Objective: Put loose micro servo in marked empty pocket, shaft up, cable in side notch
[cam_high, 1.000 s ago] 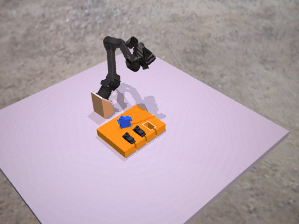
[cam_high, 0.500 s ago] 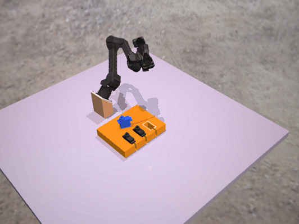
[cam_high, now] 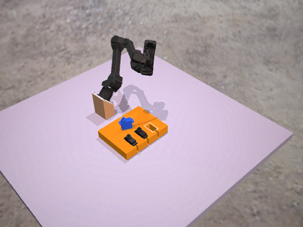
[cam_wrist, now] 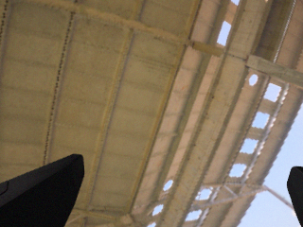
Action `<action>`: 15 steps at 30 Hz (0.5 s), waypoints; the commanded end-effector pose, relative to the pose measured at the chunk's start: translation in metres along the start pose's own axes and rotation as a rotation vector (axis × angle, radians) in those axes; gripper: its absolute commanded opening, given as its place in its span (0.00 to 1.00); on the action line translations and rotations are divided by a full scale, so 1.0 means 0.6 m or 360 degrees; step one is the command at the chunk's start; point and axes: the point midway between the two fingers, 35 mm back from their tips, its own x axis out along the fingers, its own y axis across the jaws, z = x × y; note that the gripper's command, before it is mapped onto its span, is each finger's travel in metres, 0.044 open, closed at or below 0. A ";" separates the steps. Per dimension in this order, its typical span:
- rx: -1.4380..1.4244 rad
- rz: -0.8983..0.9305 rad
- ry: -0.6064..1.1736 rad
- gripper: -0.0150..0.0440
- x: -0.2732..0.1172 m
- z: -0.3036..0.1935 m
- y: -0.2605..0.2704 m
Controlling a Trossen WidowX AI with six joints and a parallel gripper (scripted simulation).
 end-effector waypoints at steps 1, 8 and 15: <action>-0.0202 -0.0044 0.0051 1.00 0.009 -0.013 -0.014; -0.0569 -0.0133 0.0136 1.00 0.020 -0.028 -0.047; -0.0925 -0.0226 0.0234 1.00 0.030 -0.038 -0.084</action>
